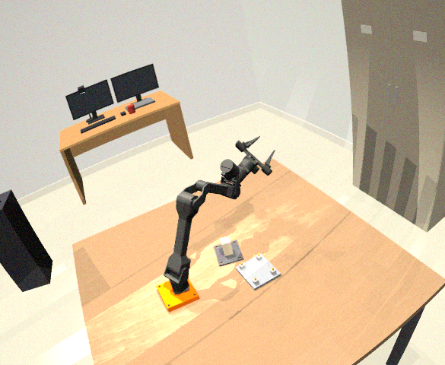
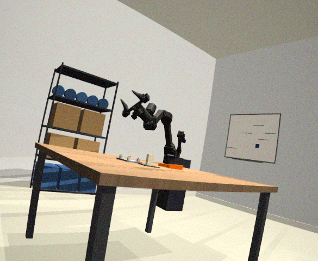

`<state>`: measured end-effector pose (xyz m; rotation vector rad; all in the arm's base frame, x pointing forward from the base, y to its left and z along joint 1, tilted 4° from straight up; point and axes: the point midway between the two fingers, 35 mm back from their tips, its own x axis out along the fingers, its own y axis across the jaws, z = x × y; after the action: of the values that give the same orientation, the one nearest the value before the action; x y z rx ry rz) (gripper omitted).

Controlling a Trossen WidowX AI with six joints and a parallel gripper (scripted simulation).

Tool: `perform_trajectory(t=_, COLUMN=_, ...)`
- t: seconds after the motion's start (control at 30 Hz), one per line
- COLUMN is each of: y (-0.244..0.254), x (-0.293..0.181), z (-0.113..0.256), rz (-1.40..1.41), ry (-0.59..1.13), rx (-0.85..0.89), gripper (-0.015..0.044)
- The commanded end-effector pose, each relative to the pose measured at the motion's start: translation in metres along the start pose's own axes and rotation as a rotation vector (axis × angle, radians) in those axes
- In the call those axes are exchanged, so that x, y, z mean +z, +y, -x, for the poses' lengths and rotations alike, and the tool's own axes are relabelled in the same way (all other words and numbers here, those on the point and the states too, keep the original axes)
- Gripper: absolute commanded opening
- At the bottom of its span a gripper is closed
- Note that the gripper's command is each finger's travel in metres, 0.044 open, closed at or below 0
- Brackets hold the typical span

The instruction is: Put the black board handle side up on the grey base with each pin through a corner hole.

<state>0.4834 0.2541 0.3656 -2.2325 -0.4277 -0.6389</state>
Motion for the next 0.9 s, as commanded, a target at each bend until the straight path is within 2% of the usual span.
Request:
perform_trajectory(t=0.0, y=0.000, x=0.001, z=0.000, rz=-0.012, ry=-0.009, rx=0.004, gripper=0.0426)
perform_trajectory(t=0.2, y=0.019, x=0.038, z=0.005, rz=-0.395, ry=-0.261, rx=0.192, gripper=0.0440)
perform_trajectory(t=0.4, y=0.045, x=0.068, z=0.038, rz=-0.814, ry=-0.420, rx=0.560, gripper=0.0440)
perform_trajectory(t=0.57, y=0.065, x=0.077, z=0.083, rz=-1.111, ry=-0.407, rx=0.947, gripper=0.0440)
perform_trajectory(t=0.87, y=0.077, x=0.075, z=0.120, rz=-1.274, ry=-0.310, rx=1.228, gripper=0.0440)
